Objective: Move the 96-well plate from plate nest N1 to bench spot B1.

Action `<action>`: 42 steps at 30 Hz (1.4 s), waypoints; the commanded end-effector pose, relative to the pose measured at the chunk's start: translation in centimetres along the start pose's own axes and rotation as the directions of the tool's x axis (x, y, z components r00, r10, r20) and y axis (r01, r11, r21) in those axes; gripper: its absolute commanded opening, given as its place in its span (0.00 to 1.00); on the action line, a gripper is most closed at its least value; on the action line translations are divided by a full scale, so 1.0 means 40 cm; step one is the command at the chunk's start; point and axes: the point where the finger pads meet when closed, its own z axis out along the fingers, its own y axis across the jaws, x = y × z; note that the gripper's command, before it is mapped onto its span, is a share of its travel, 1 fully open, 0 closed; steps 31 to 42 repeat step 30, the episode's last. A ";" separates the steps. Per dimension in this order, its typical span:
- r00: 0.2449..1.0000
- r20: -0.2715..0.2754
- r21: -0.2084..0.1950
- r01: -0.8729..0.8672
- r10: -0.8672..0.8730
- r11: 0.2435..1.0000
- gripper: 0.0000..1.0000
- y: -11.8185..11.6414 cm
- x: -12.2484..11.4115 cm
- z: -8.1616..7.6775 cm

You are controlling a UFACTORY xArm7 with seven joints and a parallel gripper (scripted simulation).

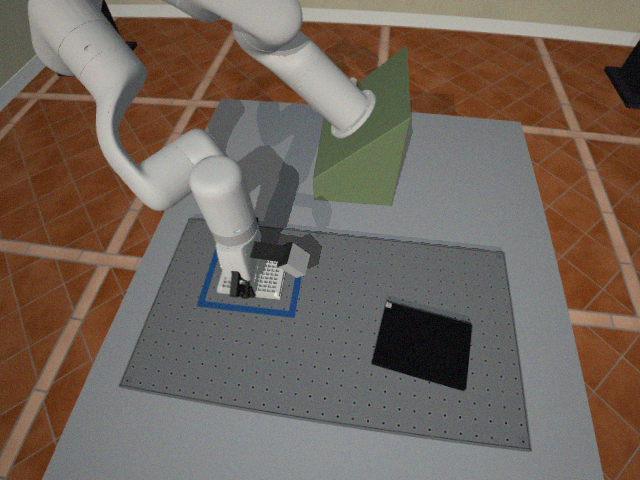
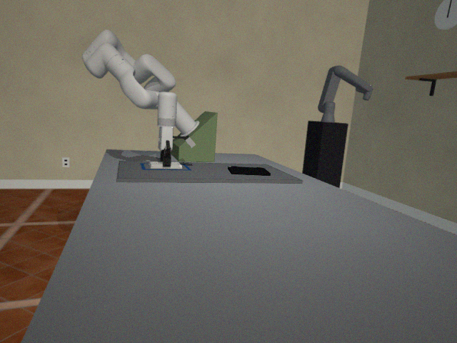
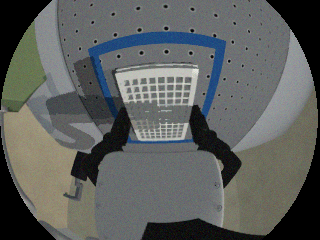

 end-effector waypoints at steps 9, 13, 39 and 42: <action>1.000 0.000 -0.004 0.001 -0.001 1.000 1.00 0.003 0.001 -0.010; 1.000 0.000 -0.004 0.001 -0.001 1.000 1.00 0.003 0.001 -0.036; 1.000 0.000 -0.004 0.001 -0.001 1.000 1.00 0.003 0.001 -0.043; 1.000 0.000 -0.004 0.001 -0.001 1.000 1.00 0.003 0.001 -0.043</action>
